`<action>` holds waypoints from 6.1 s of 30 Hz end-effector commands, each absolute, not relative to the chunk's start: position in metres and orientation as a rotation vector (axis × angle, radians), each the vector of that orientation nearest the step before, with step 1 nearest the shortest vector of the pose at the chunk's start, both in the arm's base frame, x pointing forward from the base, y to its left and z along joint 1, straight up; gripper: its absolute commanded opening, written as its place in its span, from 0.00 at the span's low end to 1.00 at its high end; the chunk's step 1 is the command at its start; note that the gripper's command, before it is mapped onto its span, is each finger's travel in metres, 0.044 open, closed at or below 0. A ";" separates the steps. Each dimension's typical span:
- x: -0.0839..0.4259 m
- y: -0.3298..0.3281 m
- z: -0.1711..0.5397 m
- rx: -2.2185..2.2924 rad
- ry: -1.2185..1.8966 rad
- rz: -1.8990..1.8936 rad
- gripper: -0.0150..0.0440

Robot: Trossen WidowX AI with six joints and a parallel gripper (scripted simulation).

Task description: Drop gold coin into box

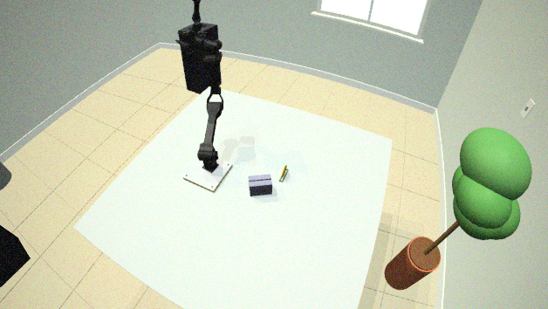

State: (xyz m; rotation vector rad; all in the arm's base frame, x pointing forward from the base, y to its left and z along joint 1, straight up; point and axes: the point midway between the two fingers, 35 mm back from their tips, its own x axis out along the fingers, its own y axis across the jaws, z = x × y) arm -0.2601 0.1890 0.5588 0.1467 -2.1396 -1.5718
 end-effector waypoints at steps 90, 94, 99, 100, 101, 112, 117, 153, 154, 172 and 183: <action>0.326 0.161 0.154 -1.313 1.118 1.287 0.53; 0.327 0.156 0.154 -1.314 1.118 1.286 0.53; 0.328 0.156 0.127 -1.314 1.118 1.286 0.53; 0.328 0.155 0.121 -1.314 1.118 1.286 0.53; 0.328 0.155 0.119 -1.314 1.118 1.286 0.53; 0.329 0.154 0.104 -1.314 1.119 1.286 0.53; 0.330 0.154 0.099 -1.314 1.118 1.286 0.53; 0.331 0.154 0.040 -1.314 1.119 1.286 0.53; 0.331 0.154 0.038 -1.314 1.119 1.286 0.53; 0.331 0.154 0.034 -1.314 1.119 1.286 0.25; 0.332 0.154 0.051 -1.314 1.119 1.286 0.25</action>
